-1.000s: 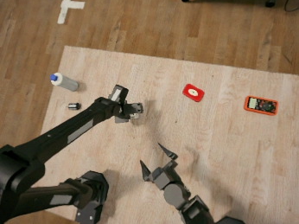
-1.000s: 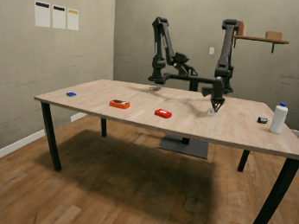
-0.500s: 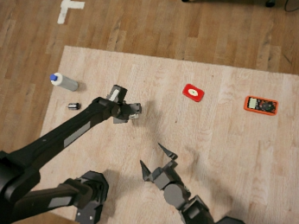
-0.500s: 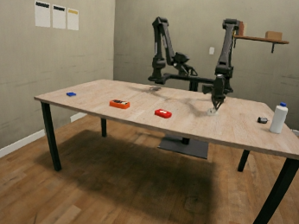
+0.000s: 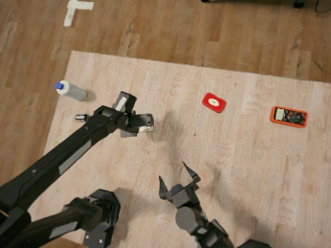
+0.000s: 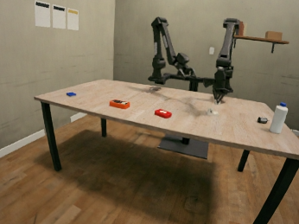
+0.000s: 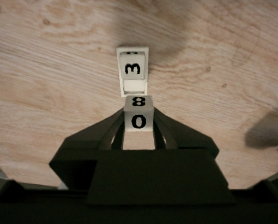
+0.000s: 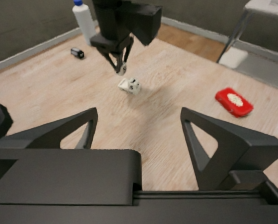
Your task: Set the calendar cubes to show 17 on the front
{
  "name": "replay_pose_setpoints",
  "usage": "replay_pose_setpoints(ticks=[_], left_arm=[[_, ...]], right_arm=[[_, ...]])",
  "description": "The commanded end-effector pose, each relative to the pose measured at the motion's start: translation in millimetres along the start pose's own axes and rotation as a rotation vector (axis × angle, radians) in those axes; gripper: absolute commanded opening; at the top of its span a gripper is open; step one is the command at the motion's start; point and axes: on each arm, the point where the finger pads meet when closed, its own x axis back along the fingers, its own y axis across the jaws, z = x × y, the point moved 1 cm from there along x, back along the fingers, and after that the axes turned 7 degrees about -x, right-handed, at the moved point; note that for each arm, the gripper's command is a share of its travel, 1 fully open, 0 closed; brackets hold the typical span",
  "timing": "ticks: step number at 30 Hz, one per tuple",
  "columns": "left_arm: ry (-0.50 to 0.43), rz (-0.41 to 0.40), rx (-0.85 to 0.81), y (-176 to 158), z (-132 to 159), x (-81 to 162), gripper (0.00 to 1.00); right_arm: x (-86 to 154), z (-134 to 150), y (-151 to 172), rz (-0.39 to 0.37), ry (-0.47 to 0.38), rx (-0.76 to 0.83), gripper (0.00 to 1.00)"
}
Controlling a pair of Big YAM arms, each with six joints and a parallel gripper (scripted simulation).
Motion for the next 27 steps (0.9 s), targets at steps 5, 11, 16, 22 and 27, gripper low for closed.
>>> replay_pose_setpoints(ticks=[5, 11, 16, 22, 27], left_arm=[[-0.035, -0.059, 0.069, 32.0, -27.5, 9.2, 0.25], [-0.083, -0.083, 0.095, 60.1, -104.5, -2.1, 0.25], [-0.039, -0.033, 0.061, 44.2, -138.7, -28.5, 0.25], [-0.003, -0.006, 0.022, 30.1, -164.6, -50.0, 0.25], [-0.014, -0.025, -0.041, 35.7, -167.2, -44.0, 0.25]], right_arm=[[-1.4, -17.6, 3.7, 0.176, 0.001, -0.126, 1.0], [6.6, -18.2, -4.7, 0.304, -0.008, -0.123, 1.0], [7.0, -18.6, -6.4, 0.33, -0.009, -0.099, 1.0], [6.9, -21.5, -7.2, 0.33, -0.019, -0.104, 1.0], [6.9, -21.5, -7.2, 0.33, -0.019, -0.104, 1.0]])
